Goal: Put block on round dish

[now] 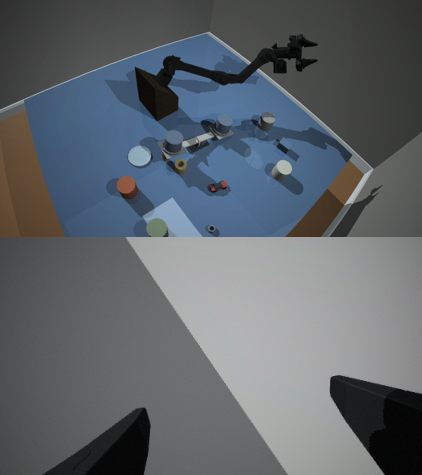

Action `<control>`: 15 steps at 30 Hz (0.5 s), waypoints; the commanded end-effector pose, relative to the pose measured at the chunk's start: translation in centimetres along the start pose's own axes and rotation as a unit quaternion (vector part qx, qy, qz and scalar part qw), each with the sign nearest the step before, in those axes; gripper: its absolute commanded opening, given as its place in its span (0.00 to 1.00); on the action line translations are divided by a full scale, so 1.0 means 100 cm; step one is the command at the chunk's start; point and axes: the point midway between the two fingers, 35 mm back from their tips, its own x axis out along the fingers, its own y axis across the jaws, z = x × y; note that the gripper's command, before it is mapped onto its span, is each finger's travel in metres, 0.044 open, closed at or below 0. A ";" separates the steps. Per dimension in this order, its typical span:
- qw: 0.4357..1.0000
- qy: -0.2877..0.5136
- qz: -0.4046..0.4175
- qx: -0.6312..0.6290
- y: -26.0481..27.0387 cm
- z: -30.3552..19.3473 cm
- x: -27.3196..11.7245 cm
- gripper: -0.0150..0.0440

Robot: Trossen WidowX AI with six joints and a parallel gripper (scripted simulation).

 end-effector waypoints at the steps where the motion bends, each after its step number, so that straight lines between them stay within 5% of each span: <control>1: 0.998 -0.012 0.024 0.054 0.029 0.016 -0.008 1.00; 15: 0.958 -0.058 0.116 0.257 0.121 0.090 -0.048 1.00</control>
